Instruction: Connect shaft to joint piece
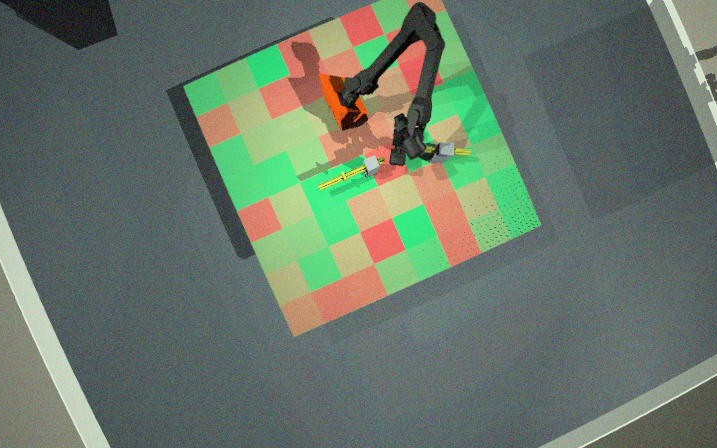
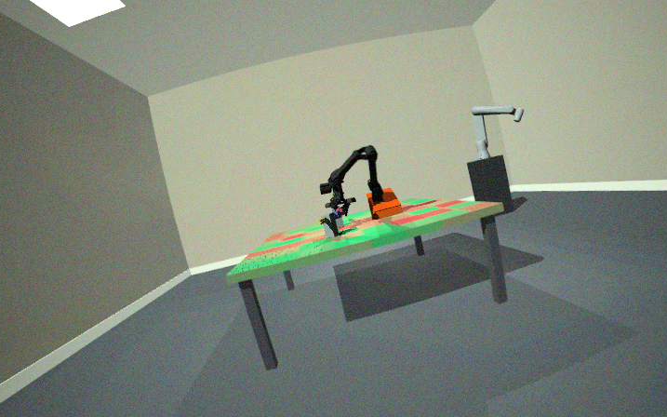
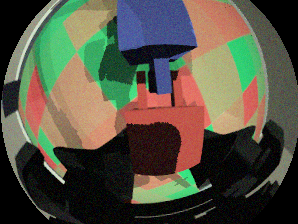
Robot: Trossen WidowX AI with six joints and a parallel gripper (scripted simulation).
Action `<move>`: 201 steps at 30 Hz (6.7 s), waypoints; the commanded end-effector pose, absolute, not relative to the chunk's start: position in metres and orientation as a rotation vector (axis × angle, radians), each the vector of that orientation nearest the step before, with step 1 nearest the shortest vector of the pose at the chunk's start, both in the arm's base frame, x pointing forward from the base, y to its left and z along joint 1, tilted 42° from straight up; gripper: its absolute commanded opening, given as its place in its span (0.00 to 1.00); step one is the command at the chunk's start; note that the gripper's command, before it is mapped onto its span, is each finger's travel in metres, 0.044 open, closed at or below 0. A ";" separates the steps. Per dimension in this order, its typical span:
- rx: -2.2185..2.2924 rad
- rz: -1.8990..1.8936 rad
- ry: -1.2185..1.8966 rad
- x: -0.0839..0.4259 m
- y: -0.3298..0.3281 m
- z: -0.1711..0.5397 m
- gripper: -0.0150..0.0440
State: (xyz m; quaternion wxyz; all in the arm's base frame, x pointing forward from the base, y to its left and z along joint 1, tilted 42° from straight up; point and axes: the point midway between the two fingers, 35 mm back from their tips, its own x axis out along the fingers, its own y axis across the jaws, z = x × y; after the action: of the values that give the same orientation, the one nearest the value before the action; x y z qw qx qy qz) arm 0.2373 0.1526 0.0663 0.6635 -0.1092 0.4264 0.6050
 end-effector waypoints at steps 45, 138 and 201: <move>-0.382 1.607 0.567 0.254 0.156 0.055 0.25; 0.070 0.954 1.409 0.276 0.068 0.152 1.00; 1.152 -0.245 1.841 0.266 0.026 0.097 1.00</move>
State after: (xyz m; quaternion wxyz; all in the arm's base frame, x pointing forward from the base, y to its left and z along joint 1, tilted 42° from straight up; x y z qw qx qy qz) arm 0.2660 0.0253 0.0979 0.4763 0.4511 0.7517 -0.0675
